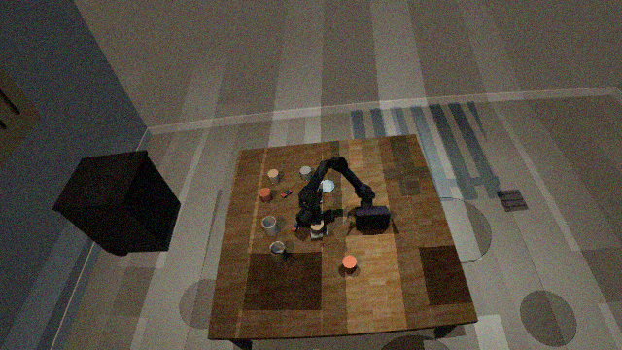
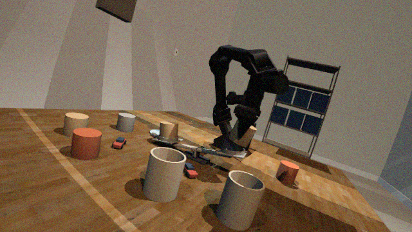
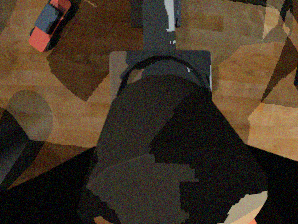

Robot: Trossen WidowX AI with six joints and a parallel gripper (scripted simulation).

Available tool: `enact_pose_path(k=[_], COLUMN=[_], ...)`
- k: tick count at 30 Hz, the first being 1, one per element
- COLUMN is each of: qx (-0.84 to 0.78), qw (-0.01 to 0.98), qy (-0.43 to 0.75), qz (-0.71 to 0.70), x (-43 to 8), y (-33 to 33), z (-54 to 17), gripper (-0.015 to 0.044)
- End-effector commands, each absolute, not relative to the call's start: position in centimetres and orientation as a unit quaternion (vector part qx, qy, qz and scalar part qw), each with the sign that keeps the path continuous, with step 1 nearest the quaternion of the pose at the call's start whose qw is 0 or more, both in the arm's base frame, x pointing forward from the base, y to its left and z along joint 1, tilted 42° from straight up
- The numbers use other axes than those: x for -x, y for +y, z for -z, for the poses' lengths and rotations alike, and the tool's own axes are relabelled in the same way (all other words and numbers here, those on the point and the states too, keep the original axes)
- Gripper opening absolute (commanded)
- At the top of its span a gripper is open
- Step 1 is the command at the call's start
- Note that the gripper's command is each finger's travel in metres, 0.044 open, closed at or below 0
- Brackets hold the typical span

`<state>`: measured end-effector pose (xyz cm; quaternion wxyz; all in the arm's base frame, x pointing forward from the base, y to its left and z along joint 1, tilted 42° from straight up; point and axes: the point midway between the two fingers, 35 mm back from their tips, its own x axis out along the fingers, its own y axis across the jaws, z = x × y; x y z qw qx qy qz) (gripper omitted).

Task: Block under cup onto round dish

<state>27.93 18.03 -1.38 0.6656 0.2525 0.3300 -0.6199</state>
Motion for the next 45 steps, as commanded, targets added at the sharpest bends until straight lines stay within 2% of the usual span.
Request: enact_pose_path(k=[1,45], qx=[-0.259,-0.252], qw=[0.664,0.666], qy=[0.33,0.33], qz=[0.62,0.62], x=[-28.0,-27.4], y=[18.6,20.1], z=[0.8,-1.5], gripper=[0.0,0.0])
